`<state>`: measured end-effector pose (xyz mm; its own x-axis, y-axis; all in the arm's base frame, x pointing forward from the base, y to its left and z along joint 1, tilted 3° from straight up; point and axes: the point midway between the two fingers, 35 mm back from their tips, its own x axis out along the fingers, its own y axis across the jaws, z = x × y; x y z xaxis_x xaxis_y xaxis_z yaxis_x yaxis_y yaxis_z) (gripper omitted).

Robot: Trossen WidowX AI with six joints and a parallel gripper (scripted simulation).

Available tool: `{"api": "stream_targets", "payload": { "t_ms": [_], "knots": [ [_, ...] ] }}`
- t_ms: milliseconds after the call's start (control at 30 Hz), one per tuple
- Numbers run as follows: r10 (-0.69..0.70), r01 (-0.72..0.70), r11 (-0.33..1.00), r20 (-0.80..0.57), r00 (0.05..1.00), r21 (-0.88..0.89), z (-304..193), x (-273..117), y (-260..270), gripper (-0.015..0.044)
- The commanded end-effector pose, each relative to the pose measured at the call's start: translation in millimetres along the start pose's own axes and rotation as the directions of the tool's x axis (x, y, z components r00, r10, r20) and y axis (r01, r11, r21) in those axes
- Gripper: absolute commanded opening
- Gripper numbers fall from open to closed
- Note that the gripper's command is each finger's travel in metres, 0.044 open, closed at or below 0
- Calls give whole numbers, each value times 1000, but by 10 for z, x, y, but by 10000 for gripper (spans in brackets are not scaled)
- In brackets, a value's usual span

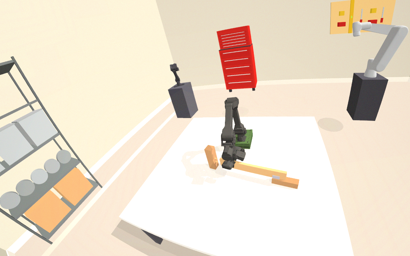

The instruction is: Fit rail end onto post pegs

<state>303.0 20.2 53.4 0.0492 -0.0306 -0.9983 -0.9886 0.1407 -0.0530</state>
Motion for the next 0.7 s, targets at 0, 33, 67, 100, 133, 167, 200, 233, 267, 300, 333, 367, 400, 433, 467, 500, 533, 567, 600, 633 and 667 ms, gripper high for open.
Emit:
{"api": "stream_targets", "payload": {
  "t_ms": [0, 33, 67, 100, 133, 167, 200, 233, 267, 300, 333, 367, 400, 433, 467, 500, 533, 567, 600, 633, 667],
  "knots": [
    [-20, 20, 1000, 7, 1000, 0, 8, -80, -26, 0],
    [-20, 20, 1000, 7, 1000, 0, 8, -85, -25, 0],
    [-20, 20, 1000, 7, 1000, 0, 8, -87, -25, 0],
    [-20, 20, 1000, 7, 1000, 0, 8, -87, -25, 0],
    [-20, 20, 1000, 7, 1000, 0, 8, -86, -25, 0],
    [-20, 20, 1000, 7, 1000, 0, 8, -82, -25, 0],
    [-20, 20, 1000, 7, 1000, 0, 8, -77, -25, 0],
    [-20, 20, 1000, 7, 1000, 0, 8, -72, -24, 0],
    [-20, 20, 1000, 7, 1000, 0, 8, -67, -24, 0],
    [-20, 20, 1000, 7, 1000, 0, 8, -62, -24, 0],
    [-20, 20, 1000, 7, 1000, 0, 8, -57, -23, 0],
    [-20, 20, 1000, 7, 1000, 0, 8, -52, -23, 0],
    [-20, 20, 1000, 7, 1000, 0, 8, -47, -22, 0],
    [-20, 20, 1000, 7, 1000, 0, 8, -41, -21, 0],
    [-20, 20, 1000, 7, 1000, 0, 8, -36, -20, 0],
    [-20, 20, 1000, 7, 1000, 0, 9, -31, -19, 0],
    [-20, 20, 1000, 7, 1000, 0, 9, -26, -18, 0],
    [-20, 20, 1000, 7, 1000, 0, 9, -23, -17, 0],
    [-20, 20, 1000, 7, 1000, 0, 9, -21, -16, 0],
    [-20, 20, 1000, 7, 1000, 0, 9, -21, -15, 0],
    [-20, 20, 1000, 7, 1000, 0, 9, -22, -14, 0]
  ]
}}
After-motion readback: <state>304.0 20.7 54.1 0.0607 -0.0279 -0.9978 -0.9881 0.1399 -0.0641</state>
